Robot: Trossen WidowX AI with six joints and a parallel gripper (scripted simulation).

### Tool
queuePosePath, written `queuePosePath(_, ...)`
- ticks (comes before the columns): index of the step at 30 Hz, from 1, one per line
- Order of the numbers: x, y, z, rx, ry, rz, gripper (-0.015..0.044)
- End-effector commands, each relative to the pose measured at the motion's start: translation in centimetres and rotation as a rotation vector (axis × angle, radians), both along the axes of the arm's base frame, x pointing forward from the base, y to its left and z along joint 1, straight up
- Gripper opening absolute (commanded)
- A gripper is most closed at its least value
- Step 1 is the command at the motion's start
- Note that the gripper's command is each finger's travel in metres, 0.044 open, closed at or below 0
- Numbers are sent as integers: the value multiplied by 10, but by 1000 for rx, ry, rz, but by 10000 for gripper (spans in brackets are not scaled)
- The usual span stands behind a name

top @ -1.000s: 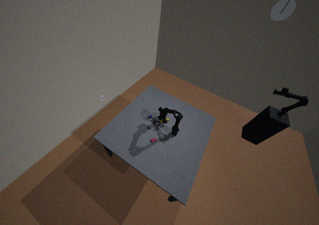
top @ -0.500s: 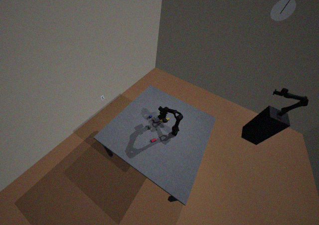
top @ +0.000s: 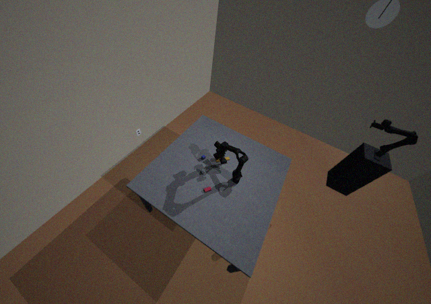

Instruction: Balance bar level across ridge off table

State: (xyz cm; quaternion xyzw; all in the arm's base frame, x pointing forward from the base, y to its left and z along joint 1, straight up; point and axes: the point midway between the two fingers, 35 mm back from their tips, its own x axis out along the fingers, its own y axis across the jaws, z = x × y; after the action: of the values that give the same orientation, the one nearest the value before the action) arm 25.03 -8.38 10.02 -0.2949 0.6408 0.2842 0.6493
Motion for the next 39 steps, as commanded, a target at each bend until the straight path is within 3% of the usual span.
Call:
queuePosePath(1, 1, 0, 11, -1, -9, 3, 0)
queuePosePath(18, -4, 2, 51, 0, -9, 3, 0)
queuePosePath(39, 43, 46, 60, 8, -15, -145, 0)
